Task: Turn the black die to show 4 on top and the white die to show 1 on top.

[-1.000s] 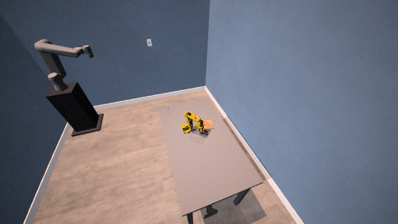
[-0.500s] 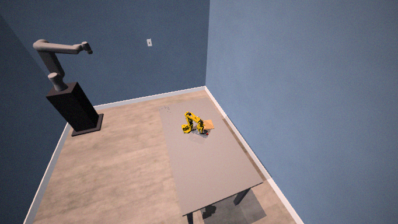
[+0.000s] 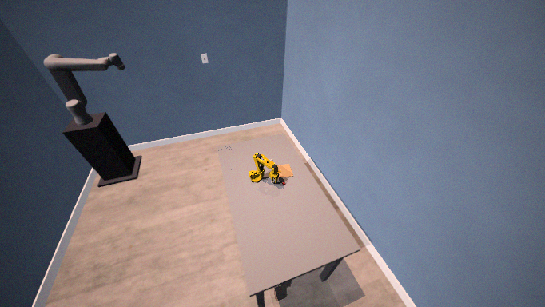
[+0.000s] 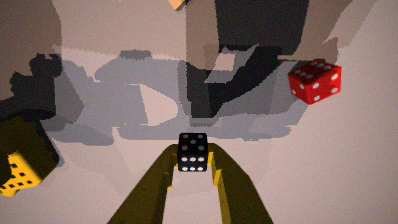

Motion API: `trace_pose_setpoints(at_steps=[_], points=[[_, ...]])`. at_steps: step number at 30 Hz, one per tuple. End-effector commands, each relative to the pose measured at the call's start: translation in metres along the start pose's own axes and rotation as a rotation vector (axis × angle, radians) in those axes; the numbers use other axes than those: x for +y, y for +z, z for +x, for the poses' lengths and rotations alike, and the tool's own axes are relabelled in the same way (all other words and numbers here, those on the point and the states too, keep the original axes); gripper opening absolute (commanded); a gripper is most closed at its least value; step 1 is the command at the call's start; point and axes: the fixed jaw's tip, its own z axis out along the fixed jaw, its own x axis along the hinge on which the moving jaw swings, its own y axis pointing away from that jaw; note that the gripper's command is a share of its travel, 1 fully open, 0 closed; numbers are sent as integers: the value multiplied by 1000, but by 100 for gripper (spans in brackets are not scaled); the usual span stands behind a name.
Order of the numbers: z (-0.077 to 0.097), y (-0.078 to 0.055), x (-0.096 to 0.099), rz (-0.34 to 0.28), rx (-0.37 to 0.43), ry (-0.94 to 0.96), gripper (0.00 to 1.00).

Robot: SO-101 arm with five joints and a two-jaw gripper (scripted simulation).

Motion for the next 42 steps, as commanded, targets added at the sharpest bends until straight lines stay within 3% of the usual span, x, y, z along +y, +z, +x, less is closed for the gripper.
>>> trace_pose_setpoints(at_steps=[1,42], points=[[1,0,-3,23,-1,2,0],[1,13,-3,23,-1,2,0]])
